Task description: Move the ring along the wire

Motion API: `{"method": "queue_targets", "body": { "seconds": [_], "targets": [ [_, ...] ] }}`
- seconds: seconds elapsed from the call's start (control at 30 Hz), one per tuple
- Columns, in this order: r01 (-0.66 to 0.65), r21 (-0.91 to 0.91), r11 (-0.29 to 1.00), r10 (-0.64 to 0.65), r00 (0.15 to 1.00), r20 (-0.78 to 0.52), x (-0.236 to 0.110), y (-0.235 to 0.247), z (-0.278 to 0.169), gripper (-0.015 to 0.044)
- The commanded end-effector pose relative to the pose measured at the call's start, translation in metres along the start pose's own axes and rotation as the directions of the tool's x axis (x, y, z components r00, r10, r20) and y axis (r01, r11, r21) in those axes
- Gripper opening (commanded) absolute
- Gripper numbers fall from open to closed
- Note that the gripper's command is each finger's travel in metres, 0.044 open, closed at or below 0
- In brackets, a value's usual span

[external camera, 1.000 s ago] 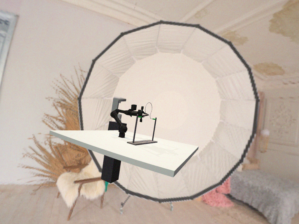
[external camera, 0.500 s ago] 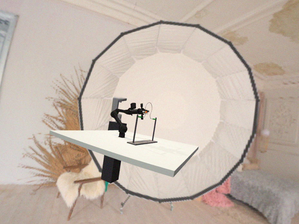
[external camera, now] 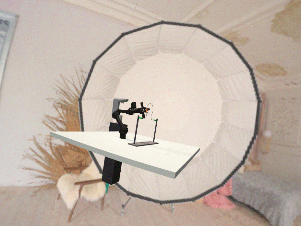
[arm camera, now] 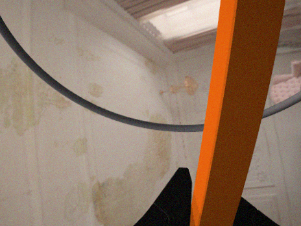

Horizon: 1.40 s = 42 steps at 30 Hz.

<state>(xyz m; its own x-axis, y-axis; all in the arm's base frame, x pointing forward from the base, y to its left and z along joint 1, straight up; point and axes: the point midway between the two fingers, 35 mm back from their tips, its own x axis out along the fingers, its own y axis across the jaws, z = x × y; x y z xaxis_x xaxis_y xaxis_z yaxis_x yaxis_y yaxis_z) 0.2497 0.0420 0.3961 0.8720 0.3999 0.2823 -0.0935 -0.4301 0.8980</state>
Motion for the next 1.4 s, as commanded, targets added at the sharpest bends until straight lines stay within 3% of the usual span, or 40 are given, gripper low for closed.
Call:
{"method": "queue_targets", "body": {
  "seconds": [0.0, 1.37],
  "targets": [
    [-0.006, 0.008, 1.000, 0.006, 1.000, -0.007, 0.001, 0.007, -0.001, -0.0150],
    [0.247, -0.352, 0.903, -0.256, 0.967, 0.024, -0.001, -0.003, 0.003, -0.0150]
  ]
}}
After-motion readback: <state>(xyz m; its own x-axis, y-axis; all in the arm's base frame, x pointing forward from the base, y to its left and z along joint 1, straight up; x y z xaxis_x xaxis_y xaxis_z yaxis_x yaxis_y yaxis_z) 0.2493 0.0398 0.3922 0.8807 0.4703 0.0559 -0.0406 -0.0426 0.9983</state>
